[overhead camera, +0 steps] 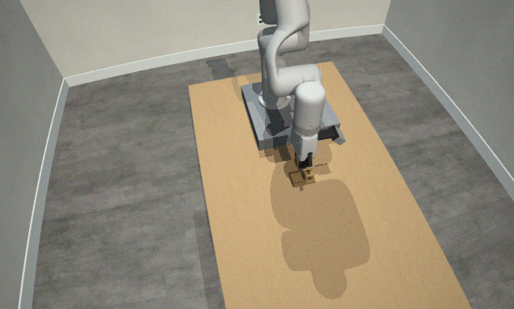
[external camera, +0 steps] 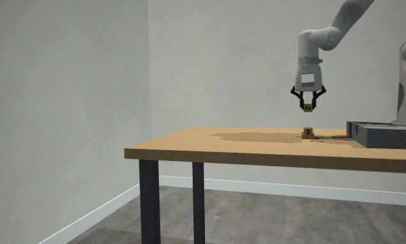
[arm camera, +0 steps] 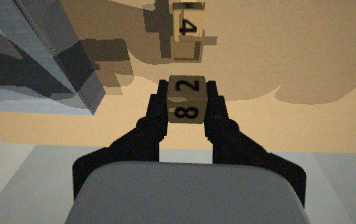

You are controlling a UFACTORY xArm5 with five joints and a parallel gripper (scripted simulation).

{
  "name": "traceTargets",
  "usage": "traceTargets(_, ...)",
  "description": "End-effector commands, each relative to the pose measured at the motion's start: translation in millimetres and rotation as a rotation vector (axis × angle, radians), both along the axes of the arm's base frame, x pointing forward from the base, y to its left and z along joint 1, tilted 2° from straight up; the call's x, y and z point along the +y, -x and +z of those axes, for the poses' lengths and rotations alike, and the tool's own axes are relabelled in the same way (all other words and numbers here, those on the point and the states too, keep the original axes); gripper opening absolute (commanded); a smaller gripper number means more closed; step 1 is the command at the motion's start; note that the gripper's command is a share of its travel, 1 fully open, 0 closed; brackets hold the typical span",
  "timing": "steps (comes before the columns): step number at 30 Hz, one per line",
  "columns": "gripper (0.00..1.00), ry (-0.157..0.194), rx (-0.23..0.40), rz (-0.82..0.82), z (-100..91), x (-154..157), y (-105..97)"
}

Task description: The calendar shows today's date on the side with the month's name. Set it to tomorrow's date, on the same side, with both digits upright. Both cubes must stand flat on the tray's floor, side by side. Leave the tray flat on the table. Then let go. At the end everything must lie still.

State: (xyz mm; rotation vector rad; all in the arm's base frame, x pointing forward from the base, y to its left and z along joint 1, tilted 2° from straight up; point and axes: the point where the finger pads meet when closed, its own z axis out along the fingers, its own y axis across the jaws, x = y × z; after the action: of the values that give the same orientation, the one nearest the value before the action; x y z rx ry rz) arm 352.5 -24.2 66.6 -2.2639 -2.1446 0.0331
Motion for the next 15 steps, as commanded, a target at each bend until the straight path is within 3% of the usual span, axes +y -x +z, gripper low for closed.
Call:
traceTargets(1, 0.29, 0.000, -0.001, 0.000, 7.8, 0.0, -0.3)
traceTargets(15, 0.29, 0.000, -0.001, 0.013, 7.8, 0.0, -0.6)
